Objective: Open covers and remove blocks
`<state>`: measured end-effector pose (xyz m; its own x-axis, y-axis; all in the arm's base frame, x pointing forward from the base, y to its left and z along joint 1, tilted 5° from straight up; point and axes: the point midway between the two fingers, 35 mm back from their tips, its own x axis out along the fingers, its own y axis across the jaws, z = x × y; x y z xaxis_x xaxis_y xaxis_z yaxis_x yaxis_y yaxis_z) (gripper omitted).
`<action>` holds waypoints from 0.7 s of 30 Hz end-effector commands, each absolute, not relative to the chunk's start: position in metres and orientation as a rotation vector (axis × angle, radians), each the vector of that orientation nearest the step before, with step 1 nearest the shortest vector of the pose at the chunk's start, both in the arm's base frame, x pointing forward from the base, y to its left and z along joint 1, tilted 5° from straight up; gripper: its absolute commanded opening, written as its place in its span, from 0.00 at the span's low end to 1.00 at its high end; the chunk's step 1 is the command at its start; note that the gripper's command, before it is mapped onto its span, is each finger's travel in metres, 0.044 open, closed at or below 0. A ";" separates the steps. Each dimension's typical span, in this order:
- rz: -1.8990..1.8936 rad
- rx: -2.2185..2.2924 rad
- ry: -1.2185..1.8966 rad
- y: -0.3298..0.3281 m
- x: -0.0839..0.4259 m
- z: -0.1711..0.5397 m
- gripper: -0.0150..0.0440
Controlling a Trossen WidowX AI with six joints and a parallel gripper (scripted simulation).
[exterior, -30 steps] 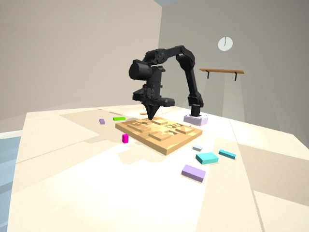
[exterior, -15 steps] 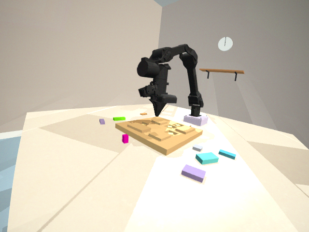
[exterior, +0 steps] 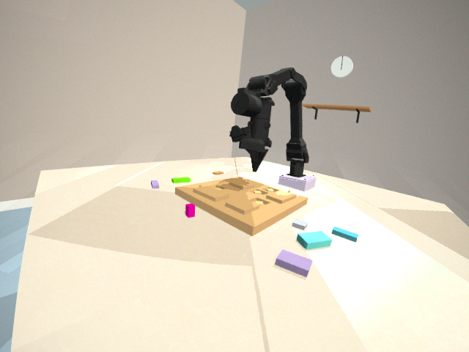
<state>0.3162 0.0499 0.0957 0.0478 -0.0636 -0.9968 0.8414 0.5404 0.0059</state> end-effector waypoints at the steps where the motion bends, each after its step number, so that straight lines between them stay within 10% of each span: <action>1: -1.129 1.115 1.164 0.048 0.273 0.094 0.25; 21: -1.451 1.470 0.915 0.047 0.230 0.084 0.25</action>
<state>0.2329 0.0483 0.0834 0.0477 -0.0622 -0.9969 0.9418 -0.3297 0.0656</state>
